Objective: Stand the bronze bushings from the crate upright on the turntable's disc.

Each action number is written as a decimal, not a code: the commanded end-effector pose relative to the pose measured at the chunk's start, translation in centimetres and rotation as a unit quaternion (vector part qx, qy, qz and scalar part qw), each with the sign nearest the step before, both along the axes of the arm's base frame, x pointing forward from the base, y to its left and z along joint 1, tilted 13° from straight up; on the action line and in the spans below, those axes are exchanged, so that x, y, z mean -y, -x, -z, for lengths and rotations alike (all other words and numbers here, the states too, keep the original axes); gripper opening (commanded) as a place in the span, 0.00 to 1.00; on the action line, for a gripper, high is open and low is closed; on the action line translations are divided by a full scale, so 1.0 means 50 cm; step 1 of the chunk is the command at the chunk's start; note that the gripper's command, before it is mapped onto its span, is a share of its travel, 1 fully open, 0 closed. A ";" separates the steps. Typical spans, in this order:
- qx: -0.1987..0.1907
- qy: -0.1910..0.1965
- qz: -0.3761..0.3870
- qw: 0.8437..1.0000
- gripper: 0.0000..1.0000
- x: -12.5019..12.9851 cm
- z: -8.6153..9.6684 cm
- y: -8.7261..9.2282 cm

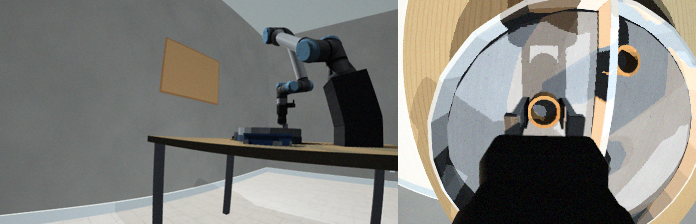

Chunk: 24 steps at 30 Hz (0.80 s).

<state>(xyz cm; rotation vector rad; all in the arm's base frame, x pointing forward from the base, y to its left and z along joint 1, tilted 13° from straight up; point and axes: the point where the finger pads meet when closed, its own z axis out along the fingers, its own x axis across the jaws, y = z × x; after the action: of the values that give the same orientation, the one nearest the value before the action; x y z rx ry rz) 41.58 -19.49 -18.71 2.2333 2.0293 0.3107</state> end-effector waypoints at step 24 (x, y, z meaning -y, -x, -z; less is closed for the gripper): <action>0.000 0.000 0.000 1.000 0.78 0.001 -0.001 -0.001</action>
<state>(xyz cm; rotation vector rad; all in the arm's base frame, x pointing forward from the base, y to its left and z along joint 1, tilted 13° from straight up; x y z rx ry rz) 41.58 -19.49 -18.71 2.2333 2.0293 0.3107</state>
